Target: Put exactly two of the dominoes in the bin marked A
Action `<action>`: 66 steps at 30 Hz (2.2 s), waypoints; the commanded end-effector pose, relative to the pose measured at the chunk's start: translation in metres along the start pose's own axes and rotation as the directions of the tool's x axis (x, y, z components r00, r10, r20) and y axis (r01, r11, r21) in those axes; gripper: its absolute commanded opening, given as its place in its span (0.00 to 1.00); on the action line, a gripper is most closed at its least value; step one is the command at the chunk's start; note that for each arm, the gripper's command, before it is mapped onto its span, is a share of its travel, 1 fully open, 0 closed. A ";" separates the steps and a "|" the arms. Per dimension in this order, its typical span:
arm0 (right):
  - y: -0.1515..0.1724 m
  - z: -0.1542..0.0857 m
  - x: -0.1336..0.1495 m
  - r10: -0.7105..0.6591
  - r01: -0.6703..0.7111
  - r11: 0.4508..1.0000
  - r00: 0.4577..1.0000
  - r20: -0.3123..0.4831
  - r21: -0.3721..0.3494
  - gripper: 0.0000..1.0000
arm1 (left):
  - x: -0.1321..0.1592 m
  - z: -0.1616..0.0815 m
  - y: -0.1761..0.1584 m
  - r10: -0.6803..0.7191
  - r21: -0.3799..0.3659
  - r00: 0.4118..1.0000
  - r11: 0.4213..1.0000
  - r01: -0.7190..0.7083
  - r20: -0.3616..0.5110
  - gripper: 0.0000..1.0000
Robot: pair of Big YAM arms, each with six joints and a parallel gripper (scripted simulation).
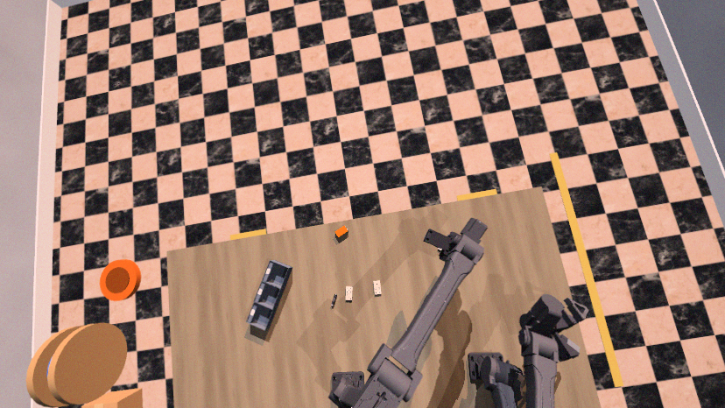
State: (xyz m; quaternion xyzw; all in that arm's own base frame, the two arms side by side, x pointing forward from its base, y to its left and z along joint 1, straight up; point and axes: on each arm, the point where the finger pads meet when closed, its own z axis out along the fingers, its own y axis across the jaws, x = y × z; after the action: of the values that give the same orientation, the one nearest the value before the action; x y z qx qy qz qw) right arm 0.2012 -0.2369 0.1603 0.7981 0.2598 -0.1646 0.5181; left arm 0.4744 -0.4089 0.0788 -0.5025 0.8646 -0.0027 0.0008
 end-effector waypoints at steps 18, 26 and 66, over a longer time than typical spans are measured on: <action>0.003 0.001 -0.002 0.009 -0.009 1.000 1.000 0.006 0.000 1.00 | 0.001 -0.006 -0.022 -0.006 0.028 1.000 1.000 0.006 -0.005 0.39; 0.003 0.001 -0.002 0.009 -0.009 1.000 1.000 0.006 0.000 1.00 | 0.001 -0.005 -0.023 -0.006 0.026 1.000 1.000 0.006 -0.004 0.39; 0.003 0.001 -0.002 0.009 -0.009 1.000 1.000 0.006 0.000 1.00 | -0.004 0.019 -0.002 -0.006 -0.008 1.000 1.000 0.006 0.002 0.39</action>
State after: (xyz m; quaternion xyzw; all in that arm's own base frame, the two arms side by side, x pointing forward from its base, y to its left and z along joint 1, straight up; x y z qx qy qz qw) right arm 0.2012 -0.2369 0.1604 0.7981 0.2598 -0.1646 0.5181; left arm 0.4752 -0.4094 0.0753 -0.5026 0.8645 -0.0037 0.0011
